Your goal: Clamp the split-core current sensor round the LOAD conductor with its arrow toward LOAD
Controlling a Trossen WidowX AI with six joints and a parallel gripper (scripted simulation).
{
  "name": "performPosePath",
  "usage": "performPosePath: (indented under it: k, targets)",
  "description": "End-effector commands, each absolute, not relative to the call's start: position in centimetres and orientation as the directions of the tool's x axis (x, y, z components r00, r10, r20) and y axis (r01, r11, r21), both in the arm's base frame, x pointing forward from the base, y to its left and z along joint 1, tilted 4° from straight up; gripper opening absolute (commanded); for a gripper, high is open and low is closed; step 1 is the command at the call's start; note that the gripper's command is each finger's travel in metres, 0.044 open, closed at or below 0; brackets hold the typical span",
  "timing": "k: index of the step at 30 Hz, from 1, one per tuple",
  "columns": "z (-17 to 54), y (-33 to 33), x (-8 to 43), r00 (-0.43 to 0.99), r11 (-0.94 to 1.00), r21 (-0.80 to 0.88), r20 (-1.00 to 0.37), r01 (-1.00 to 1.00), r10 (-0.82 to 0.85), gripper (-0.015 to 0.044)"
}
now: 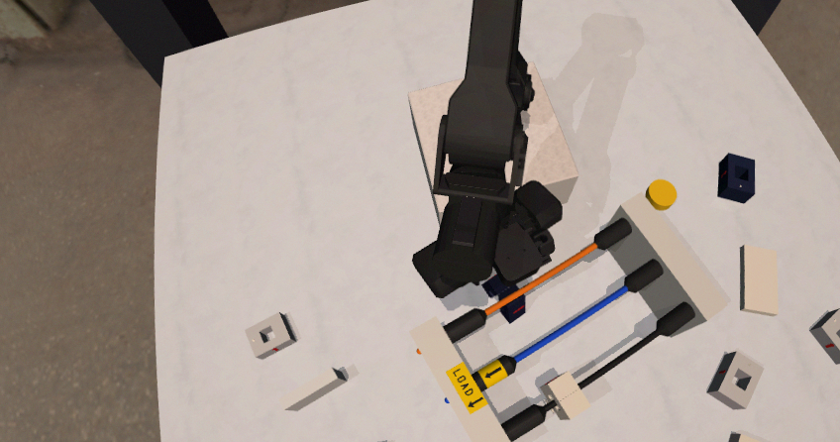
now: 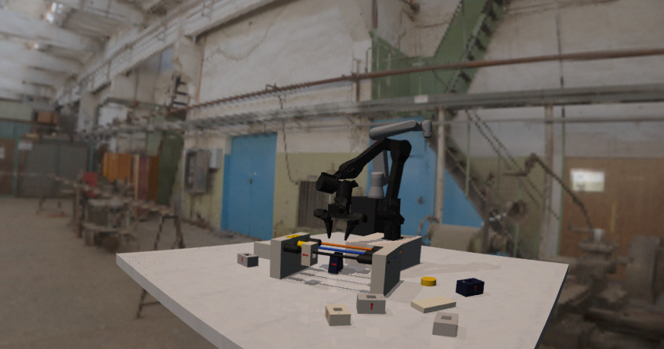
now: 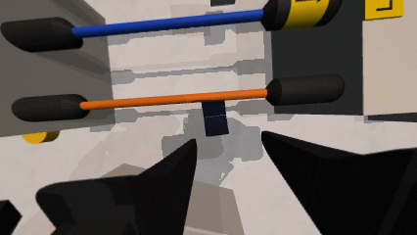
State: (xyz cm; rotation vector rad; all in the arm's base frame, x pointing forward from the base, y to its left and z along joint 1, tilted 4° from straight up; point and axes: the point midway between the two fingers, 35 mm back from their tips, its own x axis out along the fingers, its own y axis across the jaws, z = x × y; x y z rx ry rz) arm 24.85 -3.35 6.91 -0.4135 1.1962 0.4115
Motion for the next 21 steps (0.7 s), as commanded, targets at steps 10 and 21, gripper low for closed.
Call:
performPosePath:
  k: [10,21]
  targets:
    - [4.8,-3.0,25.3,0.305,0.847,-0.082,-0.948,-0.525,0.097,0.0287]
    - [3.0,-2.8,25.9,0.305,0.847,-0.082,-0.947,-0.525,0.097,0.0287]
